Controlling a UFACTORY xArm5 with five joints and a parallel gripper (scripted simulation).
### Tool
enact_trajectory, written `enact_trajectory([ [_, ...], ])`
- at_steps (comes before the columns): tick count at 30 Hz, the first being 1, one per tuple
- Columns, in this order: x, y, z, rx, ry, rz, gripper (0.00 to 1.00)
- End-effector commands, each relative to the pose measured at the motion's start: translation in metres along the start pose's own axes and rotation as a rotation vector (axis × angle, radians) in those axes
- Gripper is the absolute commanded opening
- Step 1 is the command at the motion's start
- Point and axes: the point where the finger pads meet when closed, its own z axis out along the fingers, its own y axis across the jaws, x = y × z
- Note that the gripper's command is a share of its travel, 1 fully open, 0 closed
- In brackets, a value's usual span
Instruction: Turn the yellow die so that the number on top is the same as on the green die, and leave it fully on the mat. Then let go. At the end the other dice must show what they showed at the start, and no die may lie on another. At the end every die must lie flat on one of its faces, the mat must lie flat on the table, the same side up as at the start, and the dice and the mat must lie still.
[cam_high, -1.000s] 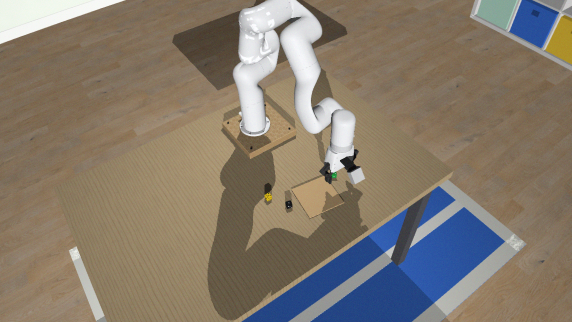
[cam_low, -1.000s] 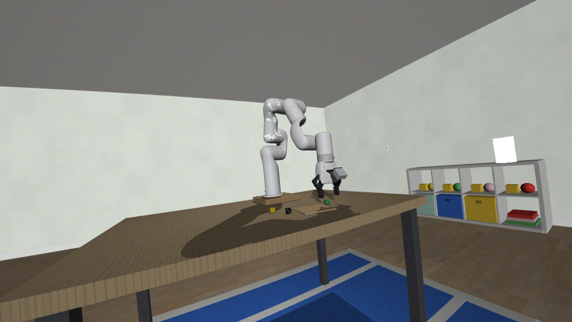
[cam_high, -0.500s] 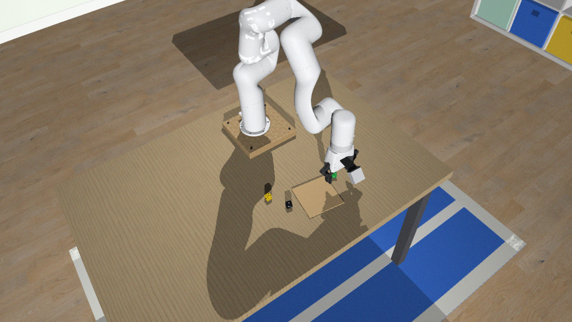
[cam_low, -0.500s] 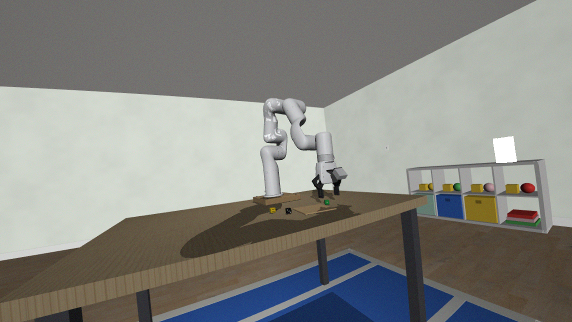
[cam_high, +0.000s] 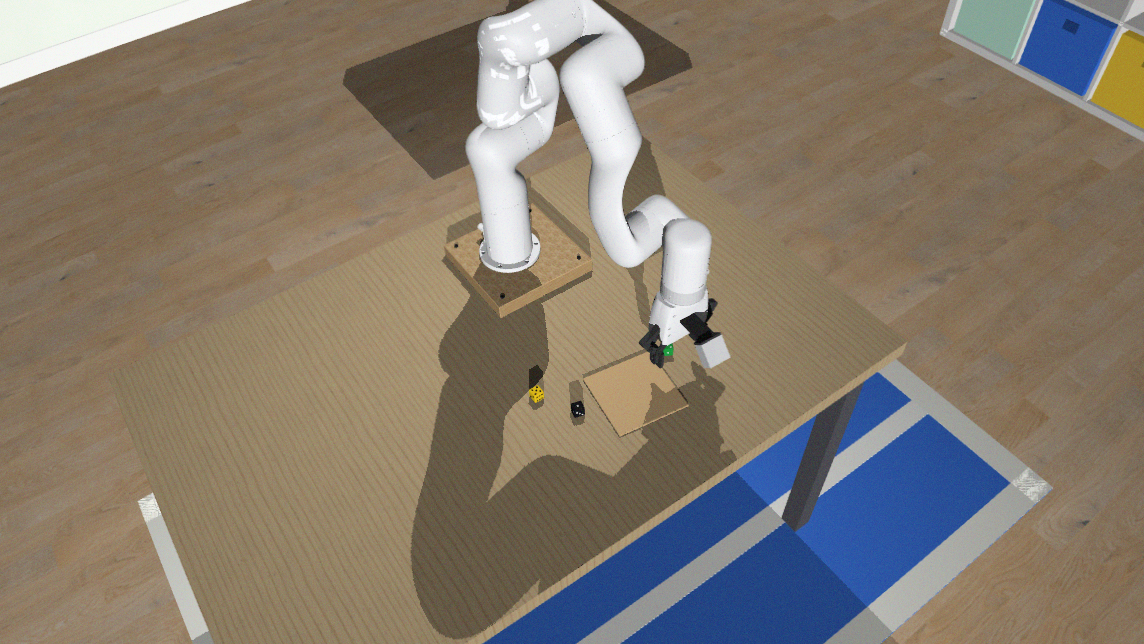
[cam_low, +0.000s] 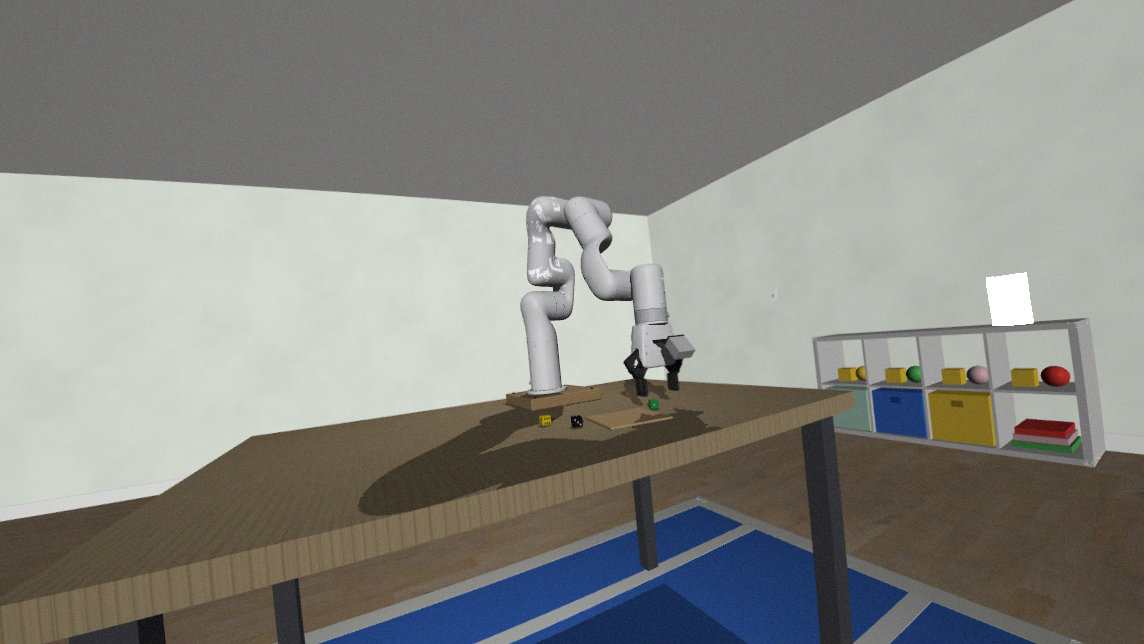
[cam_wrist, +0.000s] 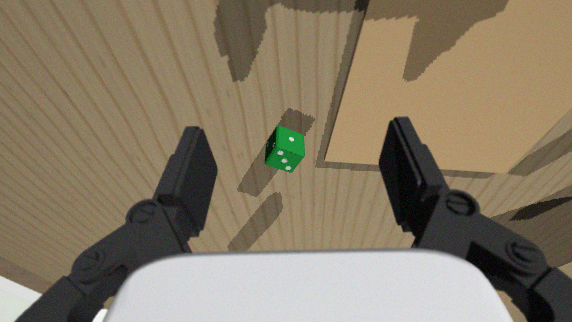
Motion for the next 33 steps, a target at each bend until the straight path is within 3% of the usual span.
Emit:
enact_trajectory([
  [1, 0.001, 0.000, -0.001, 0.001, 0.003, 0.000, 1.00],
  [9, 0.001, 0.000, -0.018, 0.001, 0.004, 0.000, 1.00],
  [21, 0.001, 0.000, -0.103, 0.001, 0.004, 0.000, 1.00],
  [33, 0.001, 0.000, -0.110, 0.001, 0.004, 0.000, 1.00],
])
